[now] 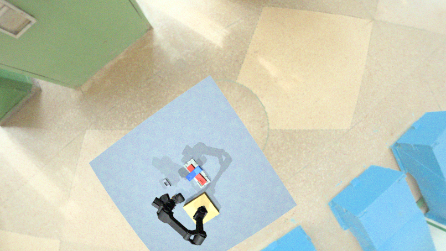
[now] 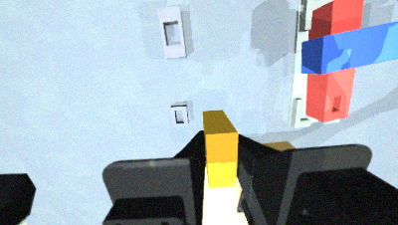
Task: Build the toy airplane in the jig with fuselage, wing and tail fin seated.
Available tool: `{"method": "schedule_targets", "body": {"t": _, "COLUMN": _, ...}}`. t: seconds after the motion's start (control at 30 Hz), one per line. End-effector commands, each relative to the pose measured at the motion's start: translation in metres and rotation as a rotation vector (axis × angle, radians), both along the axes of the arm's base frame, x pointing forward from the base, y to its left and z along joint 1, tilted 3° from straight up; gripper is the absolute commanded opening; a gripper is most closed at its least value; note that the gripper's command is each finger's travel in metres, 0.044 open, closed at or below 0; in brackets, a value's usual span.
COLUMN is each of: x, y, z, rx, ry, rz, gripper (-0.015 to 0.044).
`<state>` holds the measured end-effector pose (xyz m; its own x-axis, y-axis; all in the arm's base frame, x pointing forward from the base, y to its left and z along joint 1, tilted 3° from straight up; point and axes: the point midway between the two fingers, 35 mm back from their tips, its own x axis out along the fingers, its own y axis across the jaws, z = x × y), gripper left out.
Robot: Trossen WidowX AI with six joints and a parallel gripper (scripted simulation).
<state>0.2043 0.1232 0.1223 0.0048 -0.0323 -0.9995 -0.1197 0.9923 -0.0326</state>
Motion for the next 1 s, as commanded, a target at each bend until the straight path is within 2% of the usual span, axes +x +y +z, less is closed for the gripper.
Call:
{"method": "schedule_targets", "body": {"t": 0.0, "x": 0.006, "y": -0.01, "z": -0.002, "rx": -0.001, "ry": -0.003, "rz": 0.005, "gripper": 0.0}}
{"method": "schedule_targets", "body": {"t": 0.97, "x": 0.032, "y": -0.099, "z": -0.013, "rx": -0.003, "ry": -0.009, "rz": 0.046, "gripper": 0.0}}
